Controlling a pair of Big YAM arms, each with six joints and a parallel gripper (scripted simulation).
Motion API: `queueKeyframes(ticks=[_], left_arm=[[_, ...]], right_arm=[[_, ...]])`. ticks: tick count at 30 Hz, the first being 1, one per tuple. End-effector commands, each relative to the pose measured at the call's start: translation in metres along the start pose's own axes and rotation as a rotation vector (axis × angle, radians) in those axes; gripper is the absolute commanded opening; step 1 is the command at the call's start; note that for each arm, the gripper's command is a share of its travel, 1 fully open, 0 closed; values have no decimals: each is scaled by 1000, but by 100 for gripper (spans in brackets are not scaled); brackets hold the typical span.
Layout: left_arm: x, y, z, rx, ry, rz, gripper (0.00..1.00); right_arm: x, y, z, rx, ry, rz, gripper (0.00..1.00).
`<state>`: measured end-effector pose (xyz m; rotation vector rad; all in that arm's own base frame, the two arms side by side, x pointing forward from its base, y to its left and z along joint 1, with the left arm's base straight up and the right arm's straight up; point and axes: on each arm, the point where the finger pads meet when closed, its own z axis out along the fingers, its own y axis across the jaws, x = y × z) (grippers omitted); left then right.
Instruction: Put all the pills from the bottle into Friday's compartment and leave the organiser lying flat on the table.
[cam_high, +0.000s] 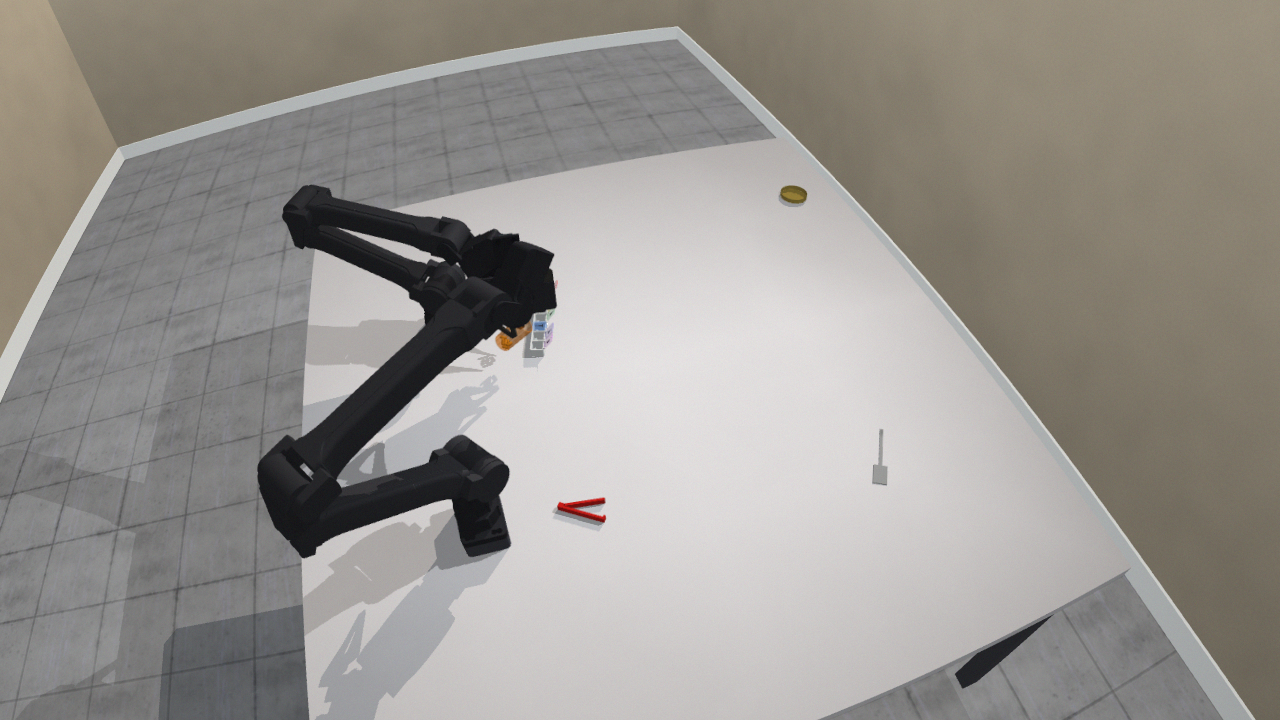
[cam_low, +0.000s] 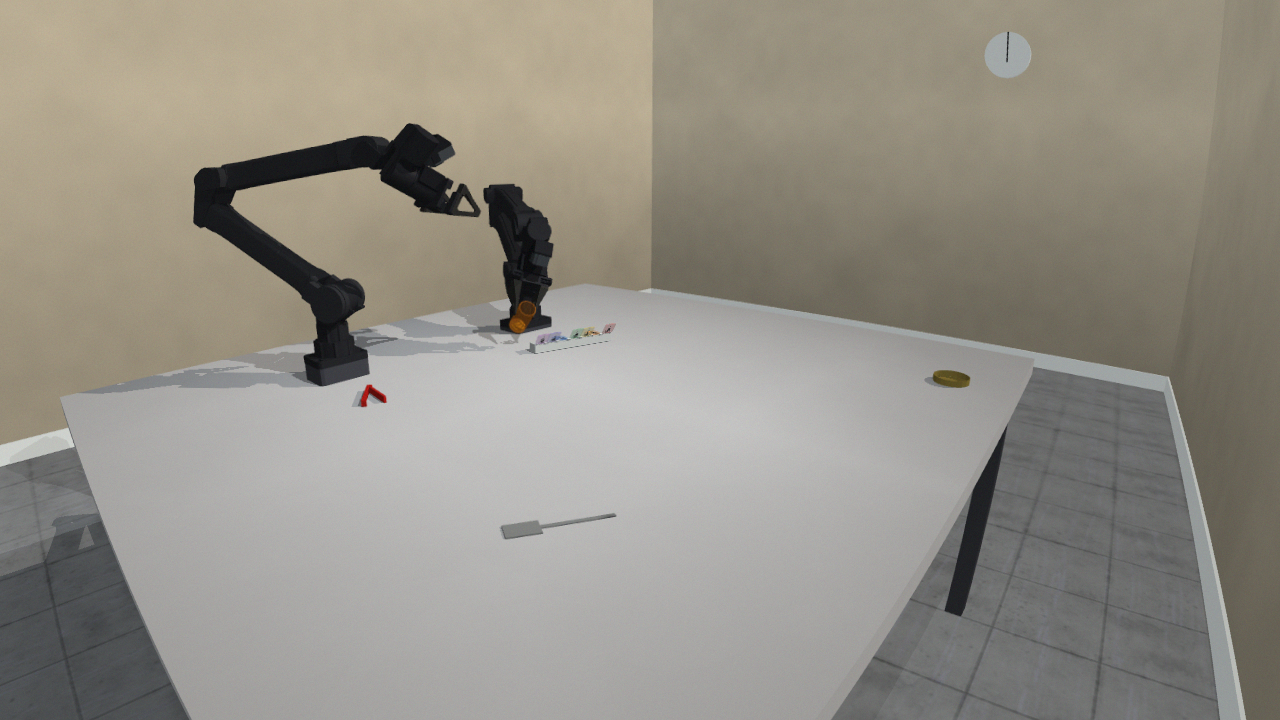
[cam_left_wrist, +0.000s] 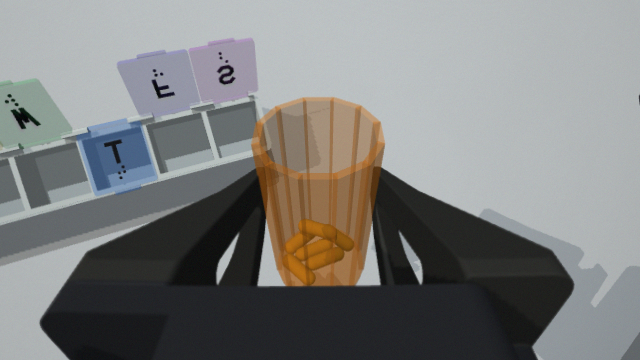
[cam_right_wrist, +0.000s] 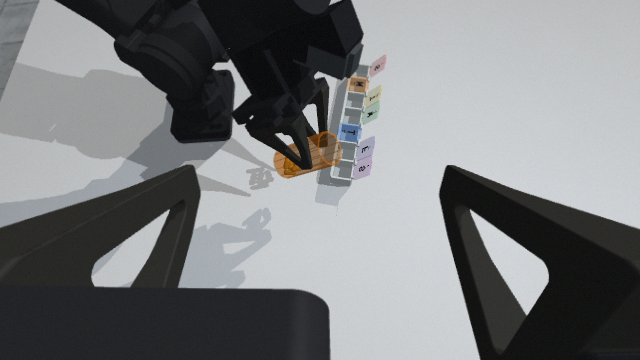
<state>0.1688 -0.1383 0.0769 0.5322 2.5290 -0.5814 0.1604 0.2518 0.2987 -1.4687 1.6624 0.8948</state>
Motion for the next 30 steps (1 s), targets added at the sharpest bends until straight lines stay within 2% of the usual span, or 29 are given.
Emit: queueKeyframes(ticks=[1, 7, 12, 17, 30], left_arm=[[-28, 6, -30, 37, 6, 66, 36], [-23, 18, -38, 65, 57, 47, 36], [-24, 27, -48, 94, 82, 19, 36], [-29, 32, -56, 112, 85, 1, 36], [-28, 32, -55, 112, 84, 2, 36]], right_arm=[[-7, -8, 4, -8, -27, -32, 100], [4, -11, 14, -32, -26, 25, 100], [-1, -13, 17, -39, -45, 36, 100], [-13, -14, 14, -39, -68, 25, 100], [-14, -14, 14, -39, -73, 26, 100]])
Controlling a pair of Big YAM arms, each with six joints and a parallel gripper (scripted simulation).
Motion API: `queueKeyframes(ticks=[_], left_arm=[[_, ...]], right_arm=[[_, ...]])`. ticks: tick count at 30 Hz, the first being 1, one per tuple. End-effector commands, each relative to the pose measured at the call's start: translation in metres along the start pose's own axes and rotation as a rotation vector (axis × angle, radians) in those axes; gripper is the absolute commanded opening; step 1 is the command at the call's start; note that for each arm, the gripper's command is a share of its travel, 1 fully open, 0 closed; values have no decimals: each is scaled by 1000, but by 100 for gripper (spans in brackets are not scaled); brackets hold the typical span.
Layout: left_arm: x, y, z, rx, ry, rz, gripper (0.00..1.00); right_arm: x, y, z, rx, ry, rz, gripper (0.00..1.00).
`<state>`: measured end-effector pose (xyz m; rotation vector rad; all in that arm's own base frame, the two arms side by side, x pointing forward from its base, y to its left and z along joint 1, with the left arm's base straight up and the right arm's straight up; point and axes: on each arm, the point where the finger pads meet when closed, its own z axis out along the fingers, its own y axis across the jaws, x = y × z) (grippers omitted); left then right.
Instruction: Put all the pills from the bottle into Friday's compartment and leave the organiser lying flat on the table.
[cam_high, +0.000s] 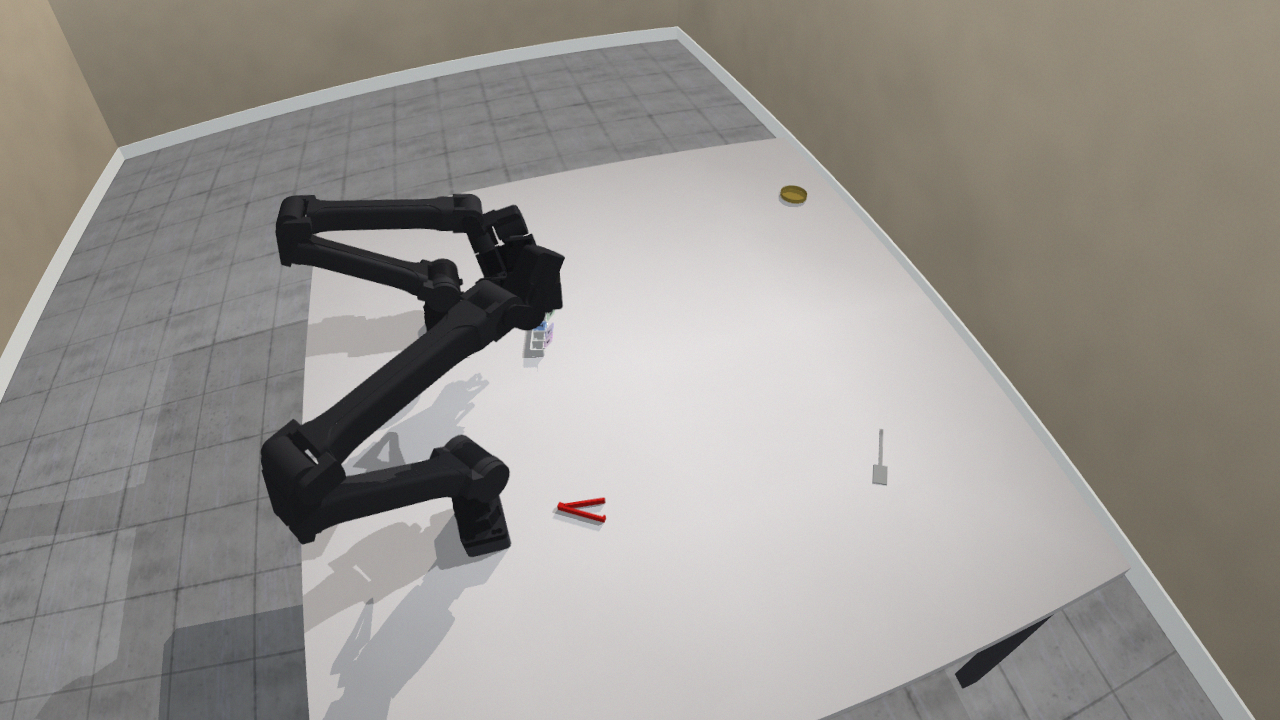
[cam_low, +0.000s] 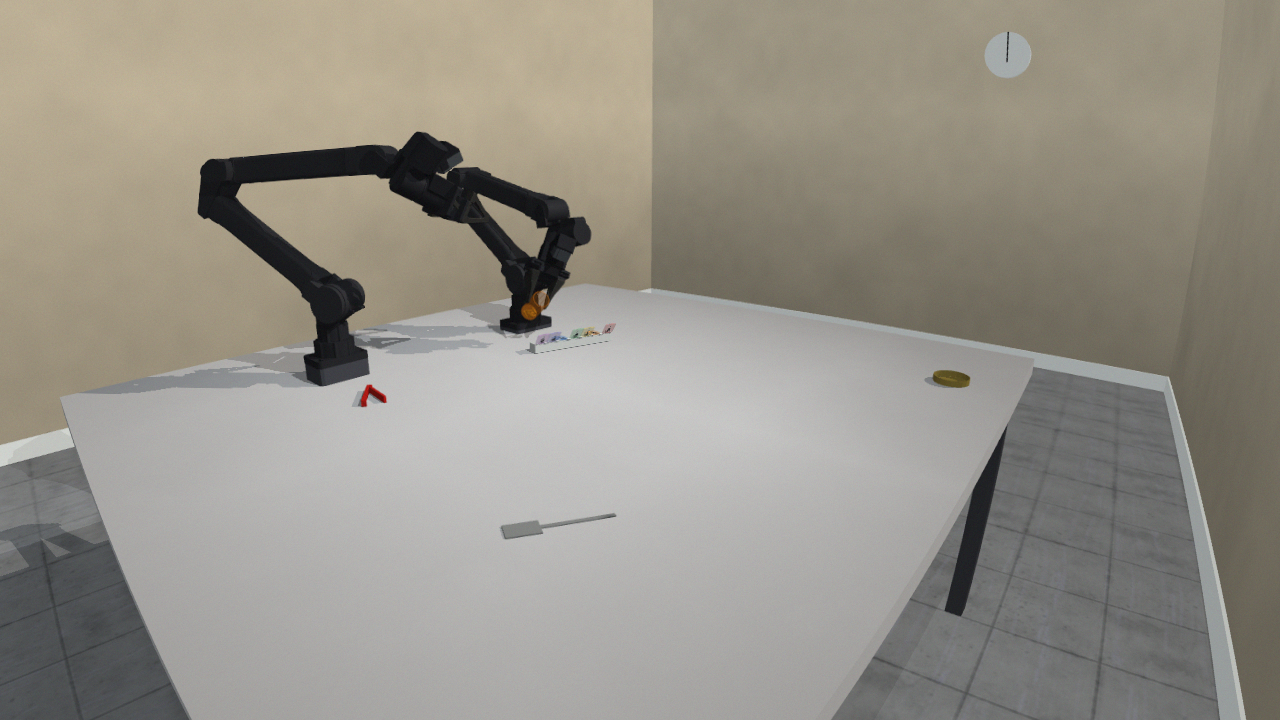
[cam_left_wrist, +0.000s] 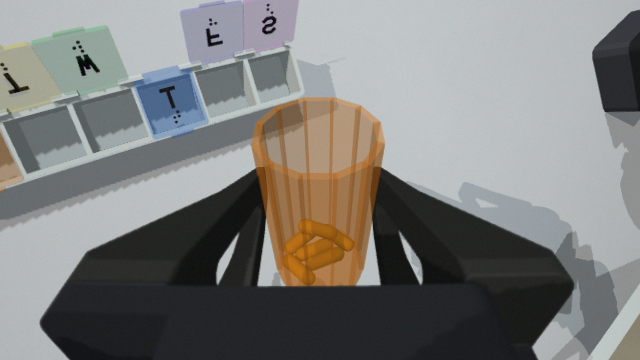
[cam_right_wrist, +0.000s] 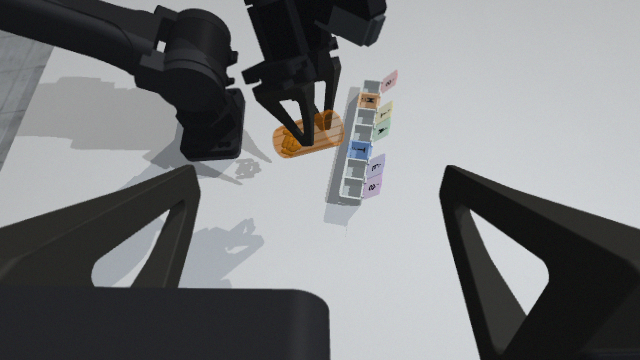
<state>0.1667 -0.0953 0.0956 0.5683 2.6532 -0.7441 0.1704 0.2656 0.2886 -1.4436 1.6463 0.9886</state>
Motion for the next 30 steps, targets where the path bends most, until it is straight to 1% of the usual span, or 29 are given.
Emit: queueKeyframes(ticks=[1, 11, 16, 18, 21, 22, 30], left_arm=[[-28, -1, -23, -11, -47, 55, 36], [-37, -2, -30, -10, -45, 48, 36], [-37, 0, -22, -3, 4, 28, 36], [-37, 0, -22, -3, 4, 28, 36], [-35, 6, -9, 8, 92, -26, 36], [-34, 8, -8, 1, 102, -13, 36], [-28, 19, 10, 12, 228, -86, 36]], right_arm=[[-16, -5, -3, 10, -25, -9, 100], [-16, -2, -5, 8, -23, -21, 100], [-16, -2, -5, 8, -23, -21, 100], [-16, -2, -5, 8, -23, -21, 100], [-16, -2, -5, 8, -23, -21, 100], [-16, -2, -5, 8, -23, -21, 100], [-16, -2, -5, 8, -23, -21, 100]])
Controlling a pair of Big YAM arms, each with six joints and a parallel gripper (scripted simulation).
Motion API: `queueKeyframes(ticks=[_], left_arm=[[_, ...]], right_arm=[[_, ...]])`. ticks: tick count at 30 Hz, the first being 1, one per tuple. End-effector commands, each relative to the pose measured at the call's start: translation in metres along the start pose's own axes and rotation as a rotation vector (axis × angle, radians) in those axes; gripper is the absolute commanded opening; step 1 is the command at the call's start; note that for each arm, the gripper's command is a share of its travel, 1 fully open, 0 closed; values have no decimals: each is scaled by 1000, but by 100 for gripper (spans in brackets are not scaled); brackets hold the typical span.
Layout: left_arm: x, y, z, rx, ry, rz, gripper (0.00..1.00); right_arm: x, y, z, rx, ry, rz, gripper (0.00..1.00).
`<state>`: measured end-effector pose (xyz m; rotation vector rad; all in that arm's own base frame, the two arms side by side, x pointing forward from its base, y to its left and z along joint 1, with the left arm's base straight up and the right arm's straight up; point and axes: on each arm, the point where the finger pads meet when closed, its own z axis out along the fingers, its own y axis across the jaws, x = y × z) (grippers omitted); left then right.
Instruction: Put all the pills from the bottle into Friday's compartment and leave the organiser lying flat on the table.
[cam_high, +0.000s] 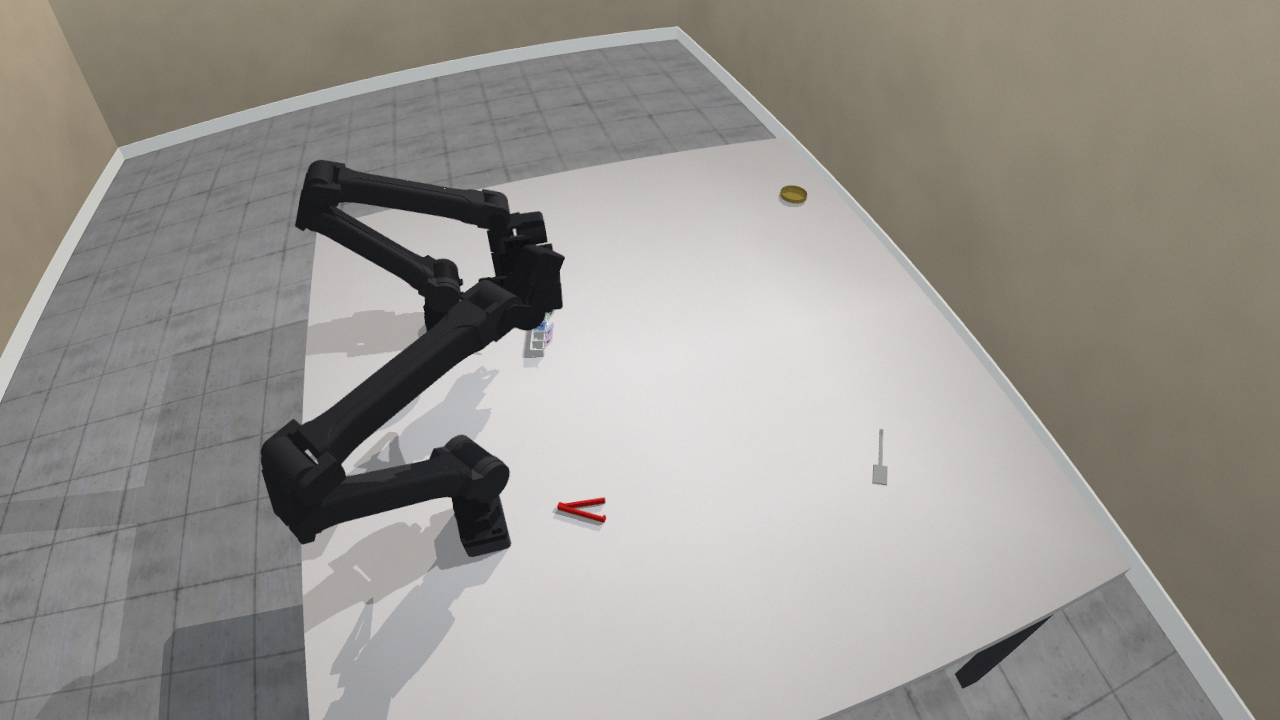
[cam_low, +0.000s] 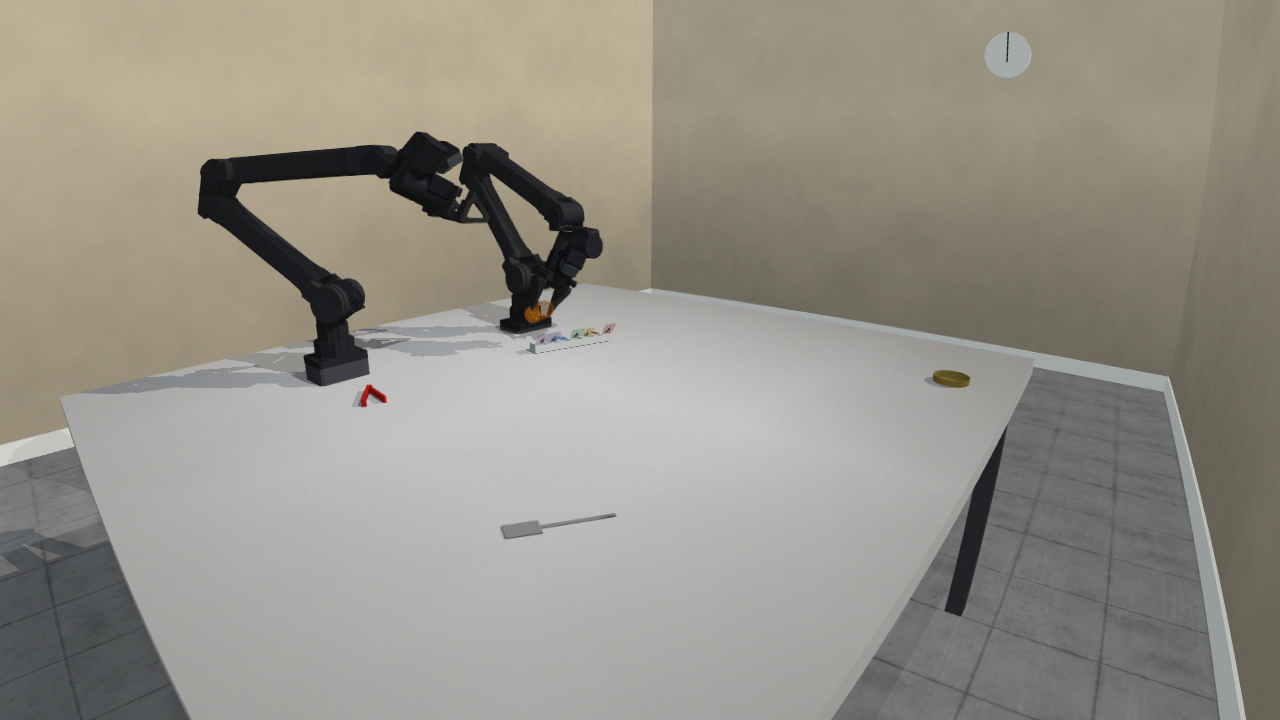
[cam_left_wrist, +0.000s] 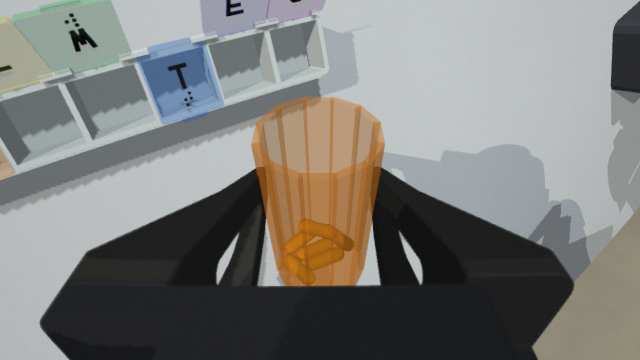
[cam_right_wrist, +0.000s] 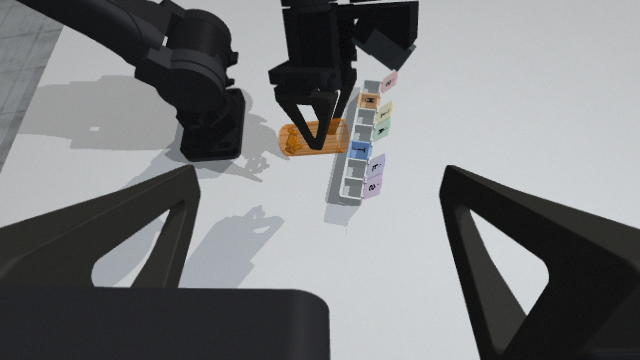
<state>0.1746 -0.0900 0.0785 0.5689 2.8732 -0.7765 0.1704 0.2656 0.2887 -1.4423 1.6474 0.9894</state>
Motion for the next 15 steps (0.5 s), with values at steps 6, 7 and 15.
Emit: queueKeyframes(ticks=[6, 7, 15], left_arm=[[-26, 6, 0, -2, 94, -42, 36], [-26, 7, 1, -1, 105, -47, 36], [-26, 9, 8, 11, 188, -115, 36]], right_arm=[[-16, -2, -5, 8, -23, -22, 100], [-16, -2, -5, 8, -23, -22, 100], [-16, -2, -5, 8, -23, -22, 100]])
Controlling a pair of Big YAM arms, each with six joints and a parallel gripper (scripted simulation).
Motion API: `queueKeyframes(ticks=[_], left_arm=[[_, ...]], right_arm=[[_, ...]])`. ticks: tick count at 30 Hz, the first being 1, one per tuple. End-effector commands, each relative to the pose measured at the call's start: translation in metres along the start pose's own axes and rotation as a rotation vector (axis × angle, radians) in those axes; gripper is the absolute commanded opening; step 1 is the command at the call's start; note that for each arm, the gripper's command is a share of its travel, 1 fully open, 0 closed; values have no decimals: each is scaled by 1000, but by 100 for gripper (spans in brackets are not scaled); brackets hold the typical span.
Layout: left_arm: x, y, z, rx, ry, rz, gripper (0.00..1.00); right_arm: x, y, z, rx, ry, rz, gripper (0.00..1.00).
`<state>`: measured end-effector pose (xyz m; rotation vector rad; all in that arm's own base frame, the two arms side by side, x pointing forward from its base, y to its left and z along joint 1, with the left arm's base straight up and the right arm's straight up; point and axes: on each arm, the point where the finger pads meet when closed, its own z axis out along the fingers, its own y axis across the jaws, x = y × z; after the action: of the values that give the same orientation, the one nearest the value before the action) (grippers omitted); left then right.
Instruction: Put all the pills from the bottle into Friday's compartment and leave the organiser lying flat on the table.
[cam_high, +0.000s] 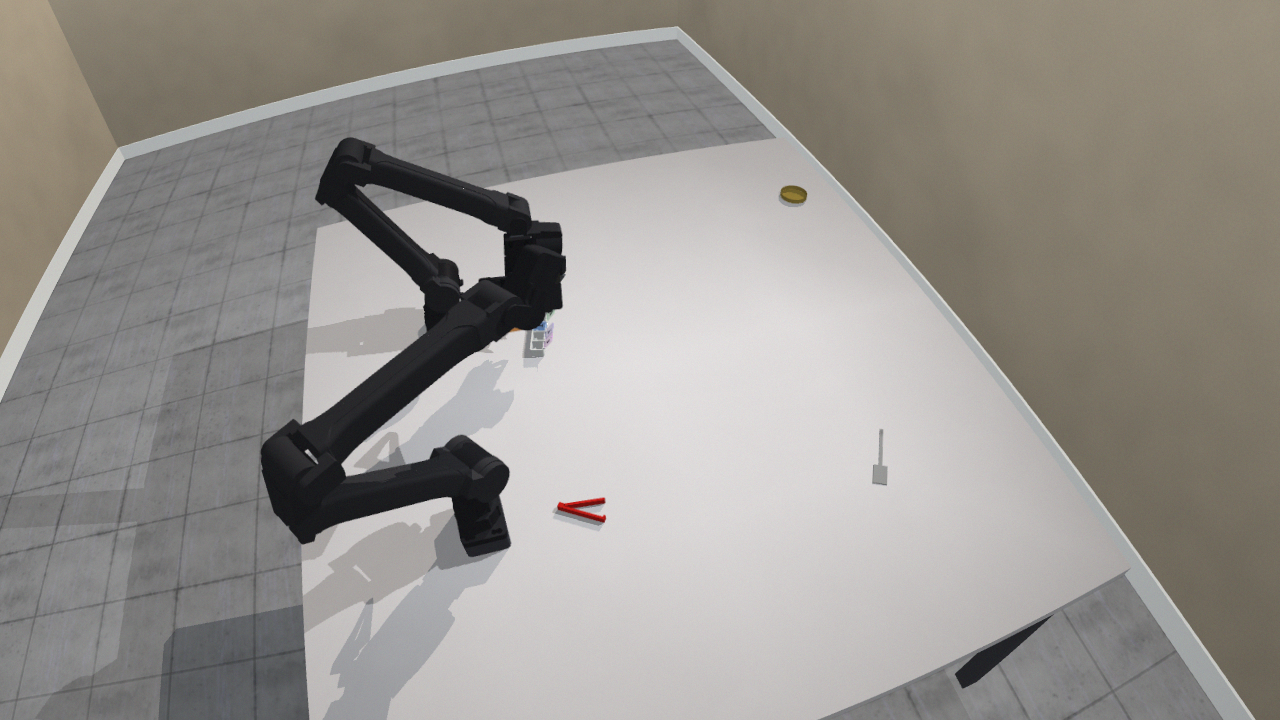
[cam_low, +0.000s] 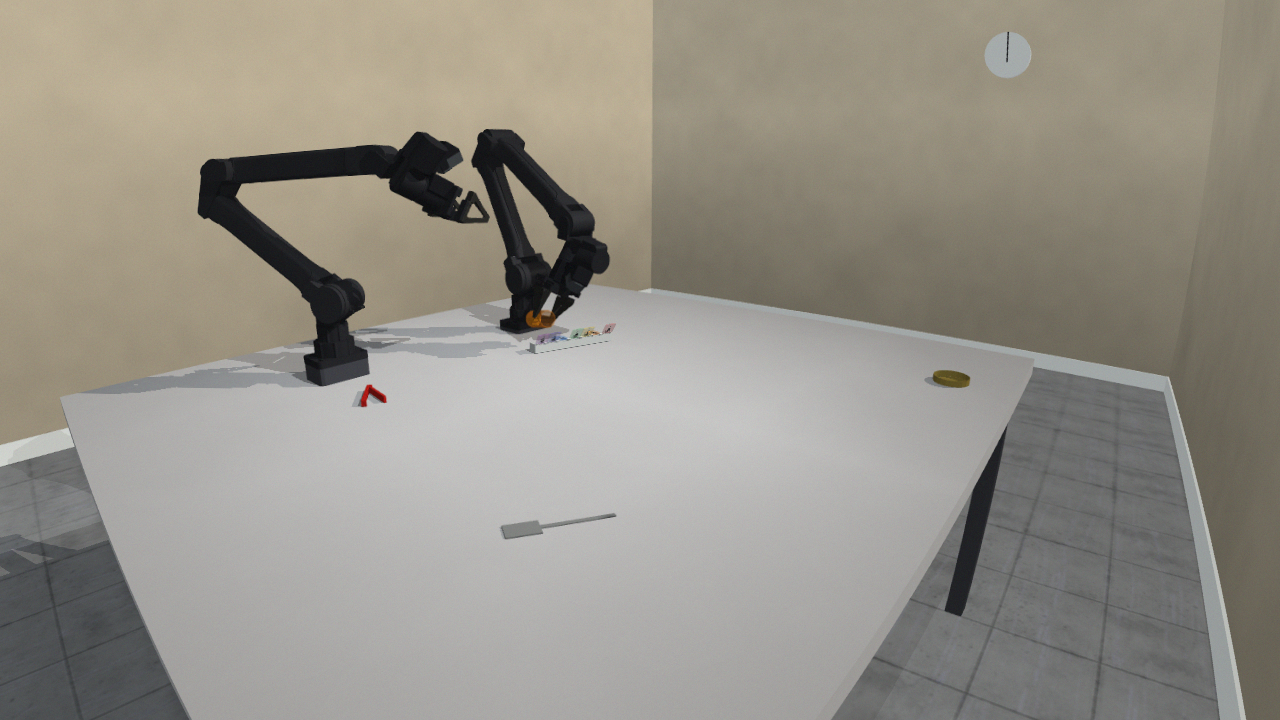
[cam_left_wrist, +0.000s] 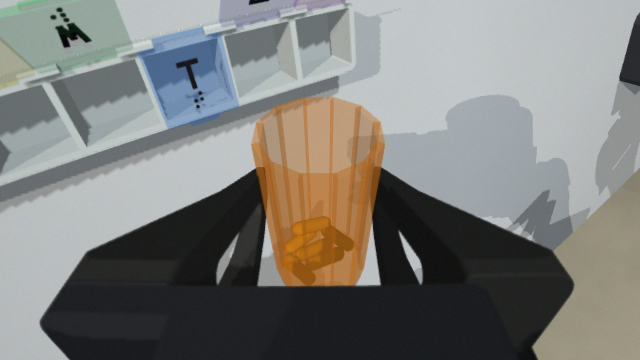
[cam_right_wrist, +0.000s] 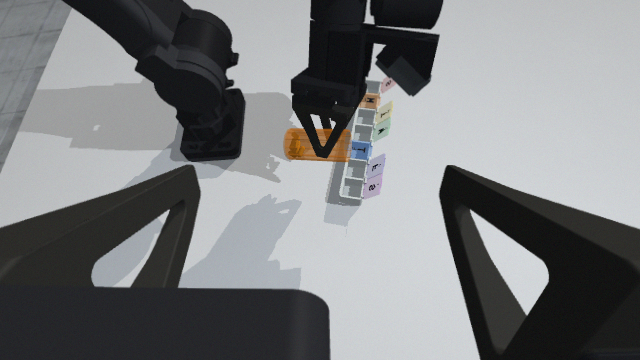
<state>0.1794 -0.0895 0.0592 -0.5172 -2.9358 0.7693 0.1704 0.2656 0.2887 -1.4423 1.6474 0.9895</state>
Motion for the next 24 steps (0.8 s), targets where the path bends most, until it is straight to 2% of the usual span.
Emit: queueKeyframes(ticks=[1, 5, 9, 24], left_arm=[[-24, -4, -10, 0, 57, -51, 36], [-24, -1, -3, 7, 148, -85, 36], [-25, -1, -1, 10, 182, -99, 36], [-26, -2, -4, 8, 169, -94, 36]], right_arm=[[-16, -2, -5, 8, -23, -22, 100], [-16, -2, -5, 8, -23, -22, 100], [-16, -2, -5, 8, -23, -22, 100], [-16, -2, -5, 8, -23, -22, 100]])
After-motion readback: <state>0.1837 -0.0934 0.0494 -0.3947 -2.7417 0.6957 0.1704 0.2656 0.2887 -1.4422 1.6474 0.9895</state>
